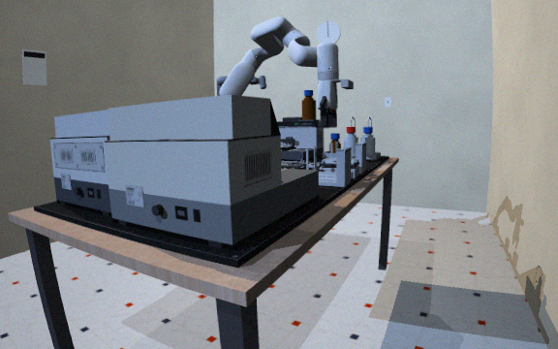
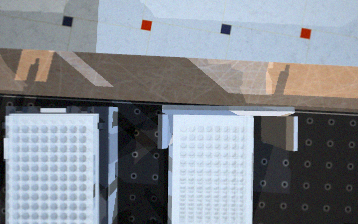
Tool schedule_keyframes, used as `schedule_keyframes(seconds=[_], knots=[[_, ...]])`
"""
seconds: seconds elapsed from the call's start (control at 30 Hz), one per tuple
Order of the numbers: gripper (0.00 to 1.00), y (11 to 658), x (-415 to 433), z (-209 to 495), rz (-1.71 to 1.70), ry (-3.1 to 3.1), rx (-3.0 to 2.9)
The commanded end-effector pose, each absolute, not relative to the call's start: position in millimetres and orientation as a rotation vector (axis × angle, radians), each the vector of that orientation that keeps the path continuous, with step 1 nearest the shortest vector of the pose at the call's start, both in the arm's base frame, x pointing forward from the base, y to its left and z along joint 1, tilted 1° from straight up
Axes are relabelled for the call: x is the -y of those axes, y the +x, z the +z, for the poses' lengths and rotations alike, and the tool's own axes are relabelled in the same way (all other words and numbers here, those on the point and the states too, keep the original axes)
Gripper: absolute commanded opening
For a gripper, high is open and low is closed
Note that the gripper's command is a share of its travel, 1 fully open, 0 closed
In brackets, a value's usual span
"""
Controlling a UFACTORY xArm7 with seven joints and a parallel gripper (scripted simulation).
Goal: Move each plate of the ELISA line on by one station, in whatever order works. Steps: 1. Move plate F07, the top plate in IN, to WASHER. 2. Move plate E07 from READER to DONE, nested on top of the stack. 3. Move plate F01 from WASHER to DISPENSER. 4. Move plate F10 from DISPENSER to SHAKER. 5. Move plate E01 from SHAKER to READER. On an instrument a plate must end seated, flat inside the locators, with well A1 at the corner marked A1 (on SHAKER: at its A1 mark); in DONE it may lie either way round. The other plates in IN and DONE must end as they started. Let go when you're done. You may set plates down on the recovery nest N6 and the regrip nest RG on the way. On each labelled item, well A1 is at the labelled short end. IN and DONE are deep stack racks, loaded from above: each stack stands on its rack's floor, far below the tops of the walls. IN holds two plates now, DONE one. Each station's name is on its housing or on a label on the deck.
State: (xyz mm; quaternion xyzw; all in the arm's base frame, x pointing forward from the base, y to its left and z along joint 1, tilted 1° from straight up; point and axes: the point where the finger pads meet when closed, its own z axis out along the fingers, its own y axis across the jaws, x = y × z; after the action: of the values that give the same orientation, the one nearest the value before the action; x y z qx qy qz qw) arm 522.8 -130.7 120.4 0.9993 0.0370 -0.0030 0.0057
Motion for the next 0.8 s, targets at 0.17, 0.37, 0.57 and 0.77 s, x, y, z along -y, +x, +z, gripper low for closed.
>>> schedule_keyframes(seconds=[0.17, 0.37, 0.57, 0.77], knots=[[1.0, 524, 131, 111, -0.002, 3.127, -0.116], [1.0, 524, 132, 105, -0.002, 3.127, -0.116], [1.0, 524, 132, 97, -0.002, 3.127, -0.116], [1.0, 524, 132, 89, -0.002, 3.127, -0.116]])
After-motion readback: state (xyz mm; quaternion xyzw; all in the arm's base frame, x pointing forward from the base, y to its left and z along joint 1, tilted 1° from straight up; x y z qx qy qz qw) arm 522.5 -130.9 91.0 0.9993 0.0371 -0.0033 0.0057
